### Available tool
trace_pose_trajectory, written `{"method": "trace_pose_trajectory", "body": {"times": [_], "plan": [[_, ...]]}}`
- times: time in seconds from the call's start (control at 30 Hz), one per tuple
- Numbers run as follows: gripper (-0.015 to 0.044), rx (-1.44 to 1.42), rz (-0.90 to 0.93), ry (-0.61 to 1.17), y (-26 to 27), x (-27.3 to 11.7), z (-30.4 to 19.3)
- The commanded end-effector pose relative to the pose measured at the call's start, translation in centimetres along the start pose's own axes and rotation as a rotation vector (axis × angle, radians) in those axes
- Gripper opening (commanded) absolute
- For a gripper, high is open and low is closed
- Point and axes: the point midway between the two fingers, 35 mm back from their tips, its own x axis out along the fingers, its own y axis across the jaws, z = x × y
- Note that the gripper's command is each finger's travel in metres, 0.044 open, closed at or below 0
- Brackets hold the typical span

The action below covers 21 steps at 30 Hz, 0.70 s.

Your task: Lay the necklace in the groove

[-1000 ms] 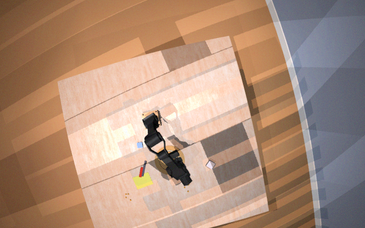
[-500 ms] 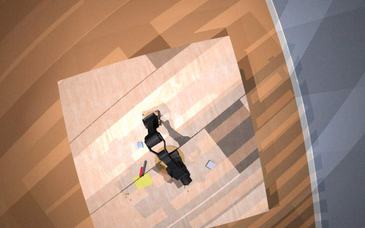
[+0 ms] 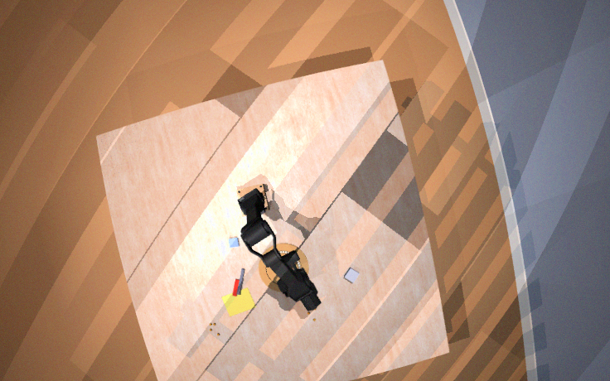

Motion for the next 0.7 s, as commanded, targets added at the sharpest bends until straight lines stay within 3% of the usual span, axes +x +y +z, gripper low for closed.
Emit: {"method": "trace_pose_trajectory", "body": {"times": [0.0,0.53,0.67], "plan": [[0.044,0.005,0.0,-0.004,0.0,-0.5,0.0],[0.044,0.005,0.0,-0.004,0.0,-0.5,0.0],[0.0335,-0.203,0.0,-0.005,-0.4,-0.8,1.0]]}}
